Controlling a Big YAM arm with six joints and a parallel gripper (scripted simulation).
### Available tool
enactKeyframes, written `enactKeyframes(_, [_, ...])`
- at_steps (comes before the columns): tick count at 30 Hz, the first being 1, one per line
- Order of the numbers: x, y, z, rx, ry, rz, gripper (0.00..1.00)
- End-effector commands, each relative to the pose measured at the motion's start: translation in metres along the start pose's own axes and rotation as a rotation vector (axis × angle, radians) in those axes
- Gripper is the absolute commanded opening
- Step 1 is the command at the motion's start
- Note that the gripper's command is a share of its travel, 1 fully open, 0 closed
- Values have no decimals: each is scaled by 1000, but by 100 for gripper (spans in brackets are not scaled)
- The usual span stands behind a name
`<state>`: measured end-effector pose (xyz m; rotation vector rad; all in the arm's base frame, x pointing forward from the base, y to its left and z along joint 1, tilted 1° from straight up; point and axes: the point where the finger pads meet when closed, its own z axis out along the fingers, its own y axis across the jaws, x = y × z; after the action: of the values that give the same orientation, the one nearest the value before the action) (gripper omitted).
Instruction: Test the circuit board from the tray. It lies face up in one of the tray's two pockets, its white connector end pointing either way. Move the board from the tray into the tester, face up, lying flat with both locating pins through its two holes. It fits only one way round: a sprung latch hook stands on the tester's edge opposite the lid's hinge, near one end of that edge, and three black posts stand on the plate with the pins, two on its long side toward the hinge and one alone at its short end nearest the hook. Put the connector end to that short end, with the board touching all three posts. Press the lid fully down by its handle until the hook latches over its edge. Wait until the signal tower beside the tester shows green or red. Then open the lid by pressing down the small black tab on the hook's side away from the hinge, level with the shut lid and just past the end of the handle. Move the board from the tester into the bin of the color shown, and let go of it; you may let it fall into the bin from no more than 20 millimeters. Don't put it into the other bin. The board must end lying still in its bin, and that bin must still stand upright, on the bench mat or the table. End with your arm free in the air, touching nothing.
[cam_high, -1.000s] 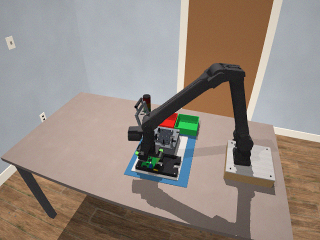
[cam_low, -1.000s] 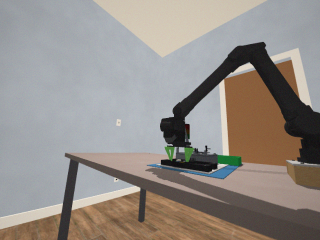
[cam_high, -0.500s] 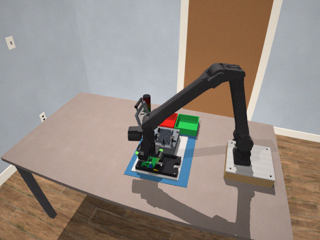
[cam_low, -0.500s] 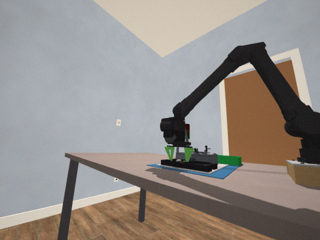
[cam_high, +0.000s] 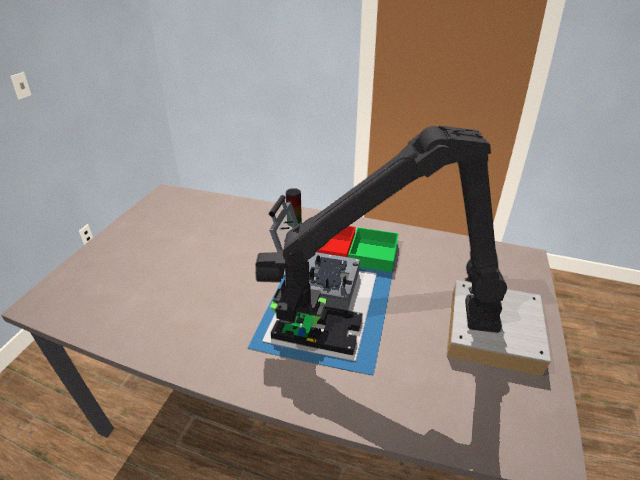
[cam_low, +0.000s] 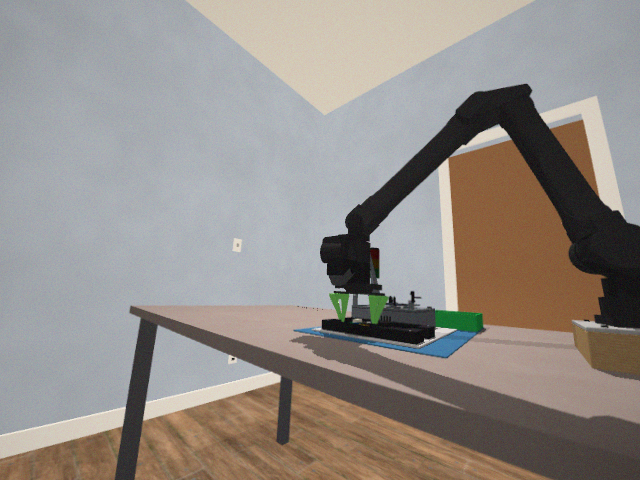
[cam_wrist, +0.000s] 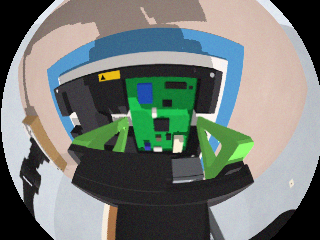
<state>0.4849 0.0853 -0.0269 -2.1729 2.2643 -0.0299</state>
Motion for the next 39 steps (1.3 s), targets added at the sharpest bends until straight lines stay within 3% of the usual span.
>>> enactKeyframes(1, [6, -6, -12, 15, -2, 5, 92])
enactKeyframes(22, [6, -6, -11, 14, -2, 5, 92])
enactKeyframes(23, [6, -6, -11, 14, -2, 5, 85])
enactKeyframes(36, [6, -6, -11, 14, -2, 5, 85])
enactKeyframes(39, [6, -6, -11, 14, -2, 6, 81])
